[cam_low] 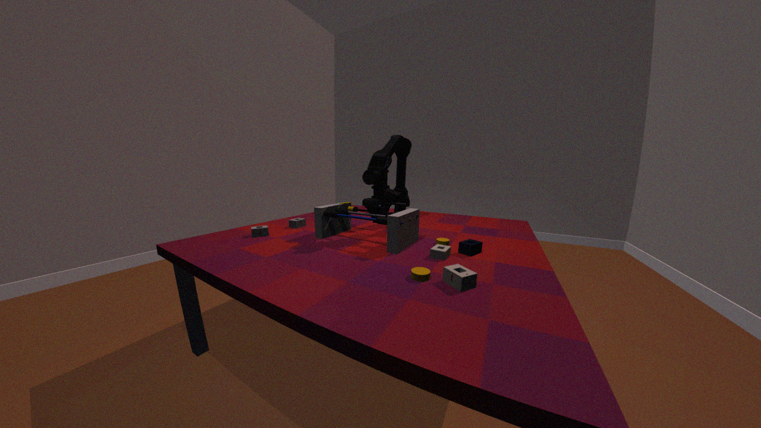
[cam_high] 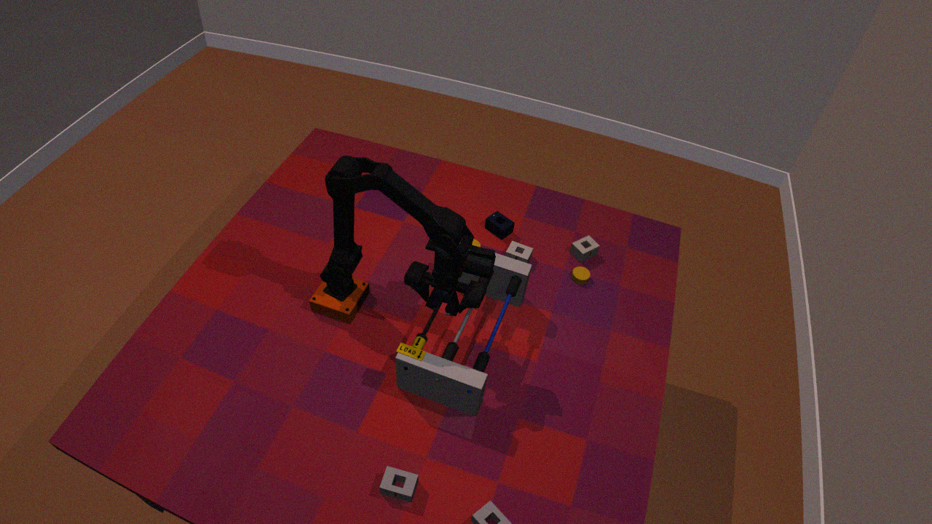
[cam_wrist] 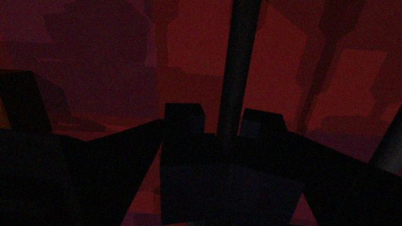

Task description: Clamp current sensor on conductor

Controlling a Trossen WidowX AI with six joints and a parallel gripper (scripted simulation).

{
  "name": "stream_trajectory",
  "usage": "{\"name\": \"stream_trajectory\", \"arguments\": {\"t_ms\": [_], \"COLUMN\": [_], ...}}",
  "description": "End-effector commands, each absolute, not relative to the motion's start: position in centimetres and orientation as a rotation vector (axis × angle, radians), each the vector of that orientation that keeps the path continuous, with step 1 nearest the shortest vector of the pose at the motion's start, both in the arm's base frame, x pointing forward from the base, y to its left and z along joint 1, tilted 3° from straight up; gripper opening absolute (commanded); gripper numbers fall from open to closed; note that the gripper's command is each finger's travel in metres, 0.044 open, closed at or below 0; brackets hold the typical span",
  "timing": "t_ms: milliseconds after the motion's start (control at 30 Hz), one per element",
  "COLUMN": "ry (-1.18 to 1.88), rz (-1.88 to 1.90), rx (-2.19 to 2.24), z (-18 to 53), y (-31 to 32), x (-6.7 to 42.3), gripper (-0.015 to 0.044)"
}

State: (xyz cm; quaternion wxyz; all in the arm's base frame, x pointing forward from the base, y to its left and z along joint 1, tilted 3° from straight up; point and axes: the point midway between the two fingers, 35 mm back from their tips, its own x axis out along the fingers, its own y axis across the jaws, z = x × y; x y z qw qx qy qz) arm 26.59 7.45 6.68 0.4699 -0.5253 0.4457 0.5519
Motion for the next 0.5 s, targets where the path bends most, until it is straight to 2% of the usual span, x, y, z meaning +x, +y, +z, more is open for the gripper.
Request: {"name": "stream_trajectory", "arguments": {"t_ms": [0,467], "ry": [1.091,1.091], "rz": [1.352,1.352], "rx": [-1.288,-1.288], "z": [6.73,6.73], "y": [7.46,7.46], "x": [26.61,26.61], "gripper": [0.0387,0.0293]}}
